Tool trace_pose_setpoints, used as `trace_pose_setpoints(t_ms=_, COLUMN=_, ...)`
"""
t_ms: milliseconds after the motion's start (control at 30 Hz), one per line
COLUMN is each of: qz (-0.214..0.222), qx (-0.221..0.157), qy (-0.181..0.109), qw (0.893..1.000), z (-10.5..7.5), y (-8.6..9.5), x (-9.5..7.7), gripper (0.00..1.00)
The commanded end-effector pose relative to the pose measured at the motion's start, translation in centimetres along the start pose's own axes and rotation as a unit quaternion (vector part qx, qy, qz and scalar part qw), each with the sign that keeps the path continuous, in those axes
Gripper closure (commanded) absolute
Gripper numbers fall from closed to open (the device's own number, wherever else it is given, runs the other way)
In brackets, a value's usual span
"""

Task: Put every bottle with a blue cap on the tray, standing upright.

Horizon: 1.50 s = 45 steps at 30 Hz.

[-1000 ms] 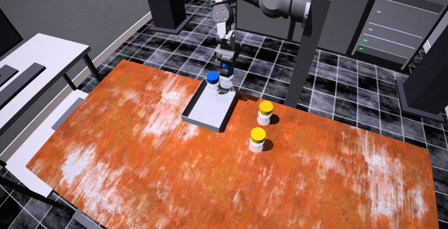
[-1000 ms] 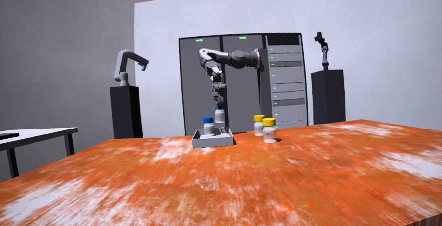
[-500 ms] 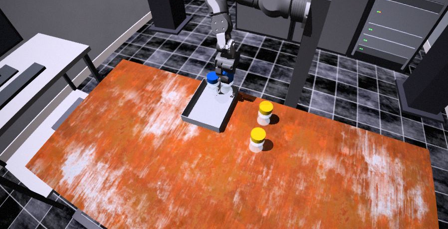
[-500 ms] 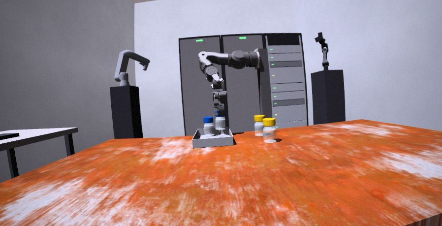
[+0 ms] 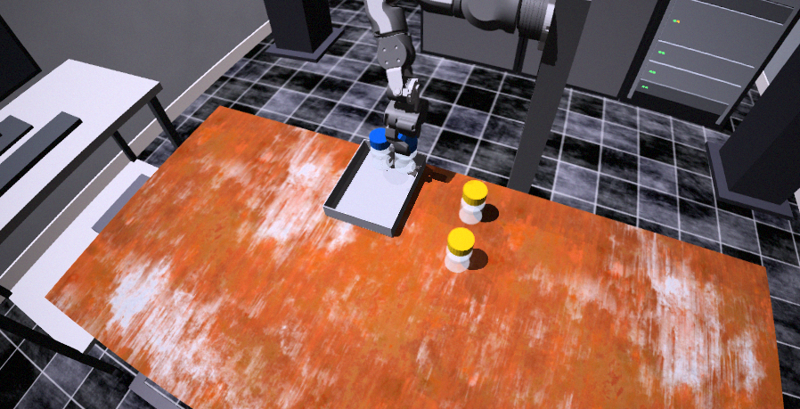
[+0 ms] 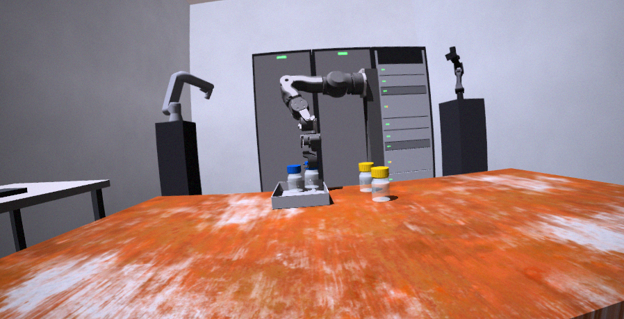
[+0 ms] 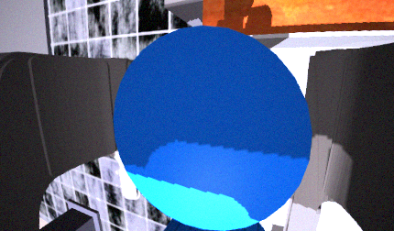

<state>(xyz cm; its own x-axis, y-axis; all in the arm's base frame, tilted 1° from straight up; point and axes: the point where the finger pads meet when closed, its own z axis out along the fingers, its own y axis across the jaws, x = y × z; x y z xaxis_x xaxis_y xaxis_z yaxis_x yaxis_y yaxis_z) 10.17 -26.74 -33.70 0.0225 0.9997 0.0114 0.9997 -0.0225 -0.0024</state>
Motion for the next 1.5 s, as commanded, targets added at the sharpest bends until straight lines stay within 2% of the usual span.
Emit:
trace_pose_setpoints(t_ms=0, qz=0.001, qx=-0.003, qy=-0.001, qw=1.000, z=-0.02, y=0.09, x=-0.03, gripper=1.00)
trace_pose_setpoints(t_ms=433, qz=0.001, qx=-0.004, qy=-0.001, qw=1.000, z=0.77, y=0.13, x=-0.08, gripper=1.00)
trace_pose_setpoints(t_ms=1467, qz=0.001, qx=-0.003, qy=-0.001, qw=1.000, z=0.71, y=0.12, x=-0.11, gripper=1.00)
